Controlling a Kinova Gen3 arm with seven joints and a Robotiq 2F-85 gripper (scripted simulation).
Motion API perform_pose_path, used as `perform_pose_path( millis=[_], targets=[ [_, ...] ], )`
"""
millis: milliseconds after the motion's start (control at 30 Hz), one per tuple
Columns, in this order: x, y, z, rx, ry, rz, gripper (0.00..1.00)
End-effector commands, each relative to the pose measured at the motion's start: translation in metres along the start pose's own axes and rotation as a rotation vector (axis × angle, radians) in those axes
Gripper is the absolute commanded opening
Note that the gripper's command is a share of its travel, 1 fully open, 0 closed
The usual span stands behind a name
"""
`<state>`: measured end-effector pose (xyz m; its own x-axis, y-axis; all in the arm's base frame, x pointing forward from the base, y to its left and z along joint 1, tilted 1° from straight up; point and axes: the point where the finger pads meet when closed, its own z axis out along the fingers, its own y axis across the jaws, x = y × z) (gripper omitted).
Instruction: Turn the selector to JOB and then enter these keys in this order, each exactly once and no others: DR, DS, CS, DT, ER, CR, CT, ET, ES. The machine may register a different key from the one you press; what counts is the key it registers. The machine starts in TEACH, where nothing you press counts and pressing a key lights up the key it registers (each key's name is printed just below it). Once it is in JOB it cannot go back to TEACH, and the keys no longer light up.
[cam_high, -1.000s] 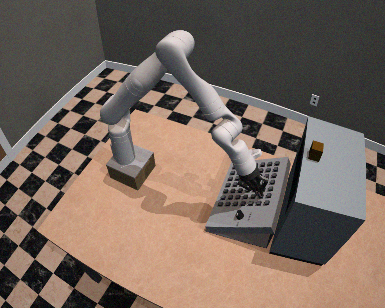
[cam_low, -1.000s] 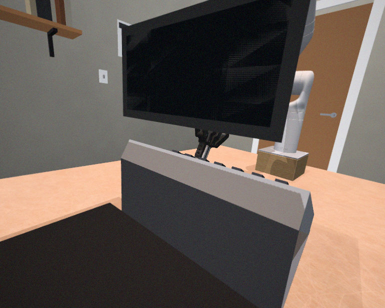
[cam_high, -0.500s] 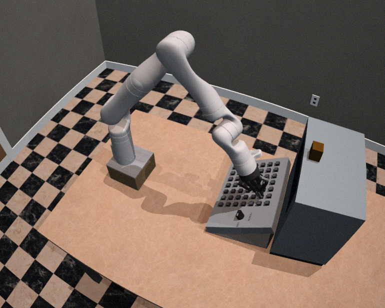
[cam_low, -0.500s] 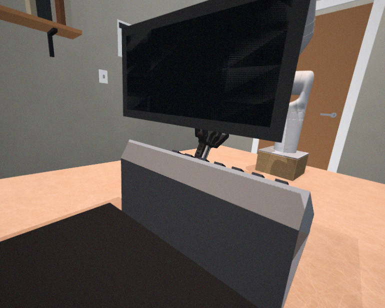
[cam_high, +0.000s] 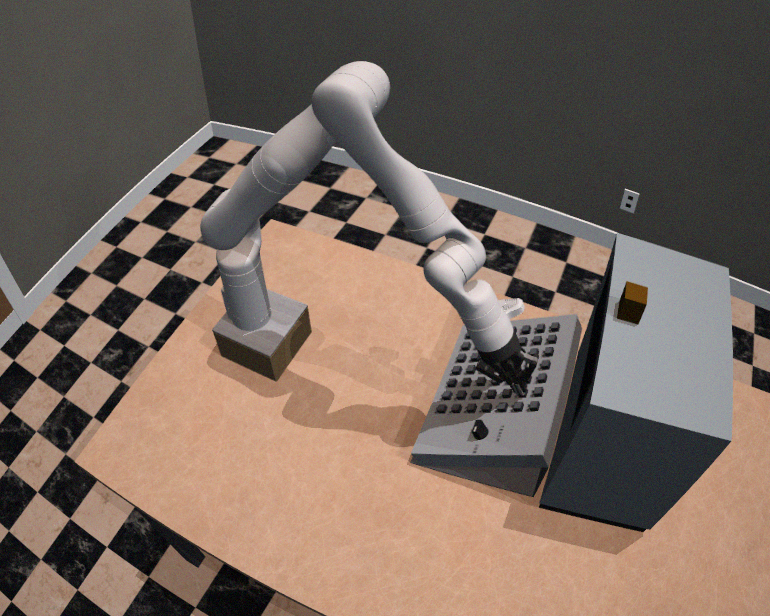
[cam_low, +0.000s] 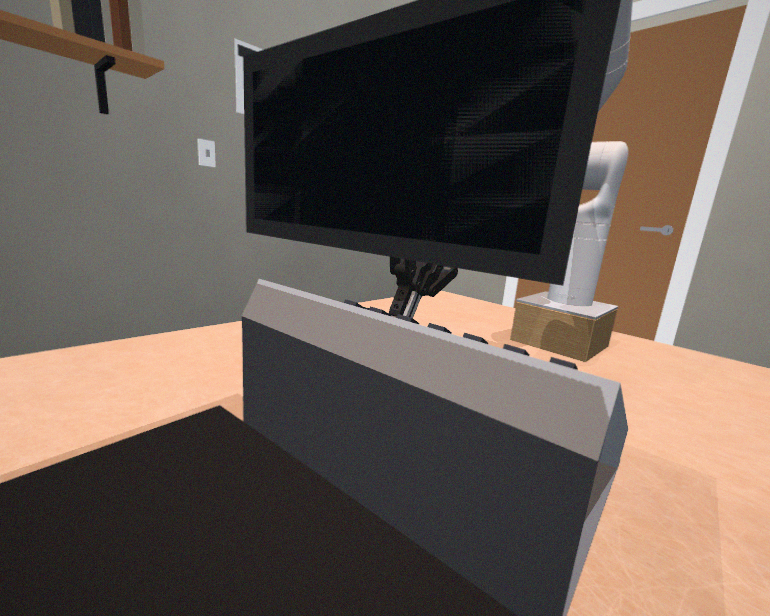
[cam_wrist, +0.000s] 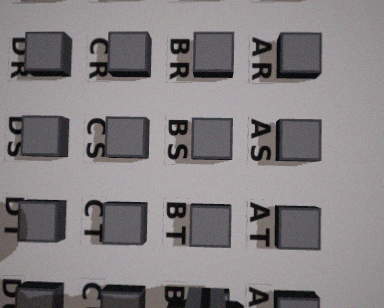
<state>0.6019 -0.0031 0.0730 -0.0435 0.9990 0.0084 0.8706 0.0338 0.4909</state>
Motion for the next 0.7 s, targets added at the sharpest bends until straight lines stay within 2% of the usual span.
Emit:
perform_pose_path(
  millis=[0, 667],
  targets=[
    [-0.0001, 0.0011, -0.0003, -0.002, 0.000, 0.000, 0.10],
    [-0.0001, 0.0011, -0.0027, -0.002, 0.000, 0.000, 0.10]
  ],
)
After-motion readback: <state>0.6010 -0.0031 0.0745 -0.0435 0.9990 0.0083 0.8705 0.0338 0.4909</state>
